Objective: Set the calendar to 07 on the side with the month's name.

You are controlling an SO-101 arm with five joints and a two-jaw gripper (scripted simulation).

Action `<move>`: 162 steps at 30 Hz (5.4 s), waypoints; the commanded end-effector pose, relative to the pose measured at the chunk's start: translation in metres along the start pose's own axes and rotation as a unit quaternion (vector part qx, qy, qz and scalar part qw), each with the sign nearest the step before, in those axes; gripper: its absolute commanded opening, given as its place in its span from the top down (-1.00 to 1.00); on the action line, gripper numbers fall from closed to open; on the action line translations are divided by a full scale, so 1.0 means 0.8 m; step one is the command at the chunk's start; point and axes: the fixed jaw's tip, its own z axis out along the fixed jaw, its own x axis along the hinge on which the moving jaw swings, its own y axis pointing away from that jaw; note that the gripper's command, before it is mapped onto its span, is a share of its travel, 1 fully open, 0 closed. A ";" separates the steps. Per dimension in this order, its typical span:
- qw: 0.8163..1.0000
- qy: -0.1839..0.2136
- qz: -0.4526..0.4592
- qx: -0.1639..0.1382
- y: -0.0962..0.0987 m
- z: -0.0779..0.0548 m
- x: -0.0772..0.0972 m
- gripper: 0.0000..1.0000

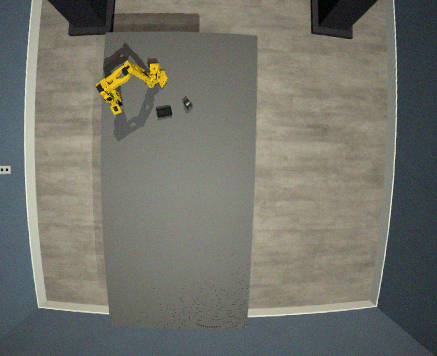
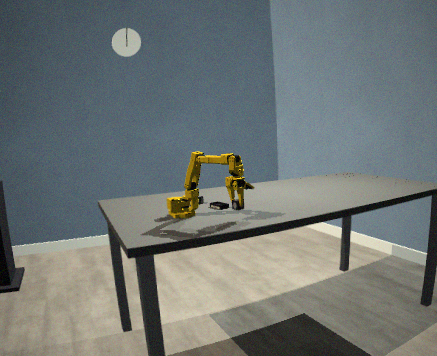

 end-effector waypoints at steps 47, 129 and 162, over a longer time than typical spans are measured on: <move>0.781 -0.031 0.623 0.020 -0.015 -0.019 -0.010 1.00; 0.863 -0.034 0.503 0.016 0.092 -0.004 -0.075 1.00; 0.864 -0.034 0.503 0.016 0.091 0.004 -0.075 1.00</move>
